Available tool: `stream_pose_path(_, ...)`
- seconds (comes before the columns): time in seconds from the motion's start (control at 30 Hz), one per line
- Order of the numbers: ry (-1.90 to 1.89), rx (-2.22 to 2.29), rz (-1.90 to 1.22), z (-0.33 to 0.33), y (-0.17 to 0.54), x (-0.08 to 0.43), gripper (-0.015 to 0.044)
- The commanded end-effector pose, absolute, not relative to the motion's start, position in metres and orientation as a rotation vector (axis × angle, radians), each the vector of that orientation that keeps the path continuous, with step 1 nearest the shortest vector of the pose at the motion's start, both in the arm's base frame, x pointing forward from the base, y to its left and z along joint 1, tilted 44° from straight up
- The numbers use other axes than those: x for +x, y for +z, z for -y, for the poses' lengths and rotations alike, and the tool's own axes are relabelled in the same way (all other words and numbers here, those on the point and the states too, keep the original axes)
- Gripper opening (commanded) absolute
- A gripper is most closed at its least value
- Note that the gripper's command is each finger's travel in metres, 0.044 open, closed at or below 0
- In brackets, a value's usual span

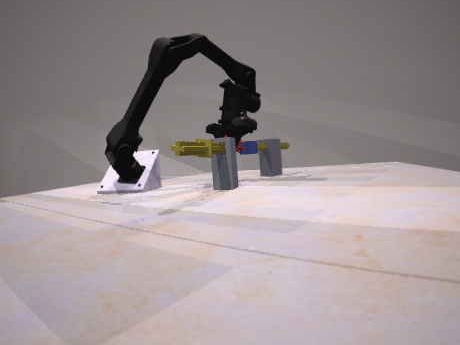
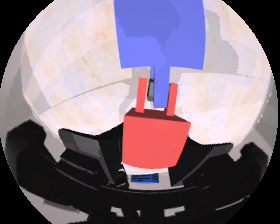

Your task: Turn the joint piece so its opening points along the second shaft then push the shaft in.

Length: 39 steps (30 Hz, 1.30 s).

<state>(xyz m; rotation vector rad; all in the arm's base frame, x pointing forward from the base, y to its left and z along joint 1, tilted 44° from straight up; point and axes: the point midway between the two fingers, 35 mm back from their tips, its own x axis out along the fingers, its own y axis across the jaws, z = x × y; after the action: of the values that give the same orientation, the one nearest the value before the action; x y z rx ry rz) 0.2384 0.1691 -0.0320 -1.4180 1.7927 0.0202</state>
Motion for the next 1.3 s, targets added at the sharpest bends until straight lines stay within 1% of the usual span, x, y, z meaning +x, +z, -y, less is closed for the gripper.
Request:
stream_pose_path(0.0, 0.02, -1.418, -1.793, -0.169, -0.032, 0.238, 0.0147)
stream_pose_path(0.17, 0.02, -1.418, -1.793, -0.169, -0.032, 0.238, 0.0147)
stream_pose_path(0.33, 0.02, -1.418, -1.793, -0.169, -0.032, 0.238, 0.0016)
stream_pose_path(0.37, 0.02, -1.418, -1.793, -0.169, -0.032, 0.238, 0.0)
stream_pose_path(0.63, 0.064, -1.441, -1.778, -0.168, -0.032, 0.24, 0.0)
stream_pose_path(1.27, 0.503, -1.625, -1.626, -0.156, -0.032, 0.255, 0.0)
